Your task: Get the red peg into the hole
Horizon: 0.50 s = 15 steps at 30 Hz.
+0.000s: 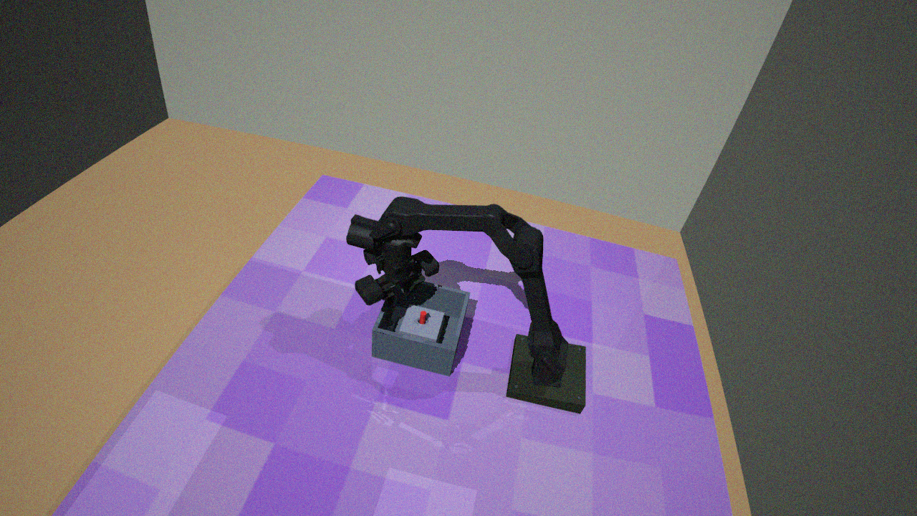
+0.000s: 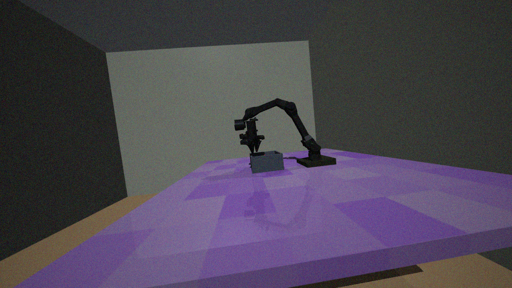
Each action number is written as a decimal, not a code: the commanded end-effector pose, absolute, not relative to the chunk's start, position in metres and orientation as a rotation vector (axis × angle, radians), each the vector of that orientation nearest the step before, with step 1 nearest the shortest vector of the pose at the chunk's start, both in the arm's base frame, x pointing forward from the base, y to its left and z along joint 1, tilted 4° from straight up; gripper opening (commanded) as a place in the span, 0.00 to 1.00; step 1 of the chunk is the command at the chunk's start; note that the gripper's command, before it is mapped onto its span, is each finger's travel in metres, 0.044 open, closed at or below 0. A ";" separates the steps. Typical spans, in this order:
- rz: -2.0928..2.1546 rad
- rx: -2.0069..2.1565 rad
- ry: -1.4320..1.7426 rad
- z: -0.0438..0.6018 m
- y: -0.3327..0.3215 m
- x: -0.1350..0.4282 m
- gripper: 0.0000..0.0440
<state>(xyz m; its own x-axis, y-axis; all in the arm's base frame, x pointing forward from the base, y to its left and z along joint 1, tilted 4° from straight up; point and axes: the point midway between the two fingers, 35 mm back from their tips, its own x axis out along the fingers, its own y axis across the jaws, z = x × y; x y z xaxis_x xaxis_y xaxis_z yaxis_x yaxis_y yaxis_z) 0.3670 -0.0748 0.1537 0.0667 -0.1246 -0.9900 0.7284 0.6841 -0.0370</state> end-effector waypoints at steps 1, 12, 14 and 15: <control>-0.703 0.572 1.398 0.157 -0.071 0.372 0.45; -0.729 0.605 1.457 0.174 -0.060 0.383 0.48; -0.731 0.610 1.448 0.174 -0.058 0.389 0.48; -0.732 0.611 1.445 0.173 -0.058 0.391 0.48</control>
<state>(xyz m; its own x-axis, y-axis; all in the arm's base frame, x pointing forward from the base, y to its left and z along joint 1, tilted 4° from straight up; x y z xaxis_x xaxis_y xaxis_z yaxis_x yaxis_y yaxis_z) 0.3849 -0.0602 0.1779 -0.0079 -0.0823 -0.9966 0.7540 0.6541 -0.0600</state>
